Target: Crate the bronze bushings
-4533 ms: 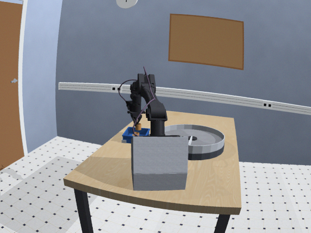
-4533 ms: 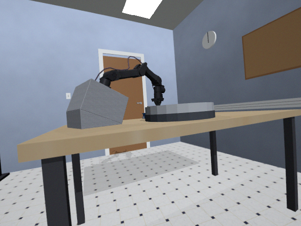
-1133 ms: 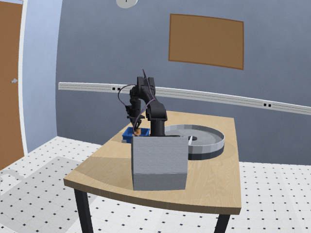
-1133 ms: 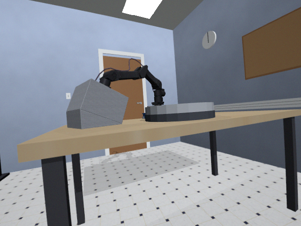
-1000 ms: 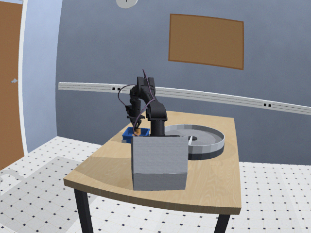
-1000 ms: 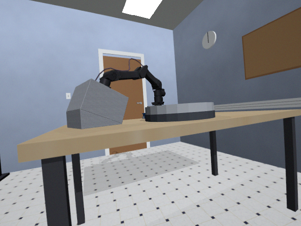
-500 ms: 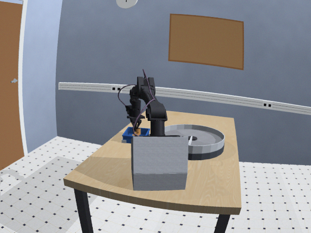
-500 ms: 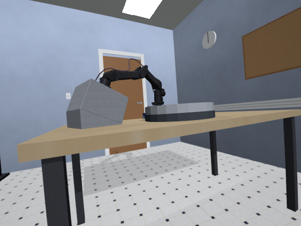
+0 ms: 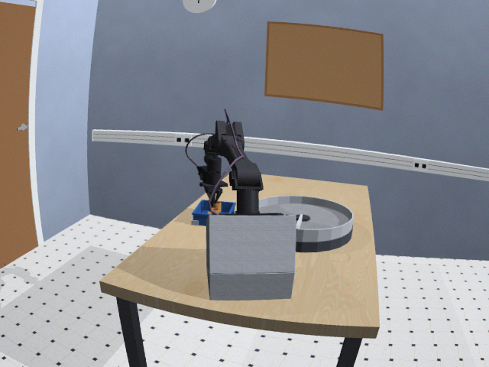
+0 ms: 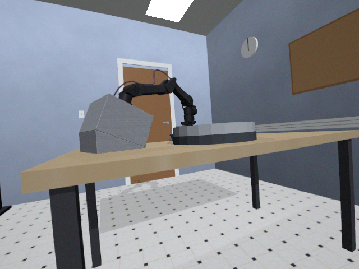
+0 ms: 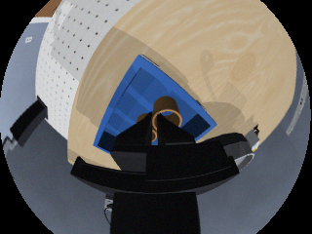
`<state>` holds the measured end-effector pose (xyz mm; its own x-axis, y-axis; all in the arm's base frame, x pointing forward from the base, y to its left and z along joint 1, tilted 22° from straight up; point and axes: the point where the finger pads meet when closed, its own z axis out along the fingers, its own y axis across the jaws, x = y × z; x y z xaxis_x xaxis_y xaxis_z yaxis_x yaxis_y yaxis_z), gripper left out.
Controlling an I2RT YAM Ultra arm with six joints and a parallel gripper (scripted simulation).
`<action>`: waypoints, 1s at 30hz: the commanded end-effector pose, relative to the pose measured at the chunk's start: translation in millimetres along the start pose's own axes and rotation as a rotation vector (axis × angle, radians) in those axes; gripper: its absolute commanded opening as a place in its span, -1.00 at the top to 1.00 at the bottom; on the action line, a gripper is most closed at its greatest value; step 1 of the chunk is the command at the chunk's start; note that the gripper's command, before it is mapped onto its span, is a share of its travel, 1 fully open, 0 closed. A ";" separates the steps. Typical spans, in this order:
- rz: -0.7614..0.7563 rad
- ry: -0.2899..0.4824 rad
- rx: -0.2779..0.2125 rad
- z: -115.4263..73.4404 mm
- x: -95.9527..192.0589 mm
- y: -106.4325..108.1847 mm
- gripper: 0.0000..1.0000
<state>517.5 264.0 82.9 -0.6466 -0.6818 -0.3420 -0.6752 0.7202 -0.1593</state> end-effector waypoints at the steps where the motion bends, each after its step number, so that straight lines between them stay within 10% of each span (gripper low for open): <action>1: -0.010 -0.011 -0.004 0.8 -4.2 7.8 1.00; 30: -0.009 -0.045 0.006 -10.9 -10.9 4.5 1.00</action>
<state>517.0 263.7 73.7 -0.6490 -0.6831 -0.3348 -0.6763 0.7197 -0.1572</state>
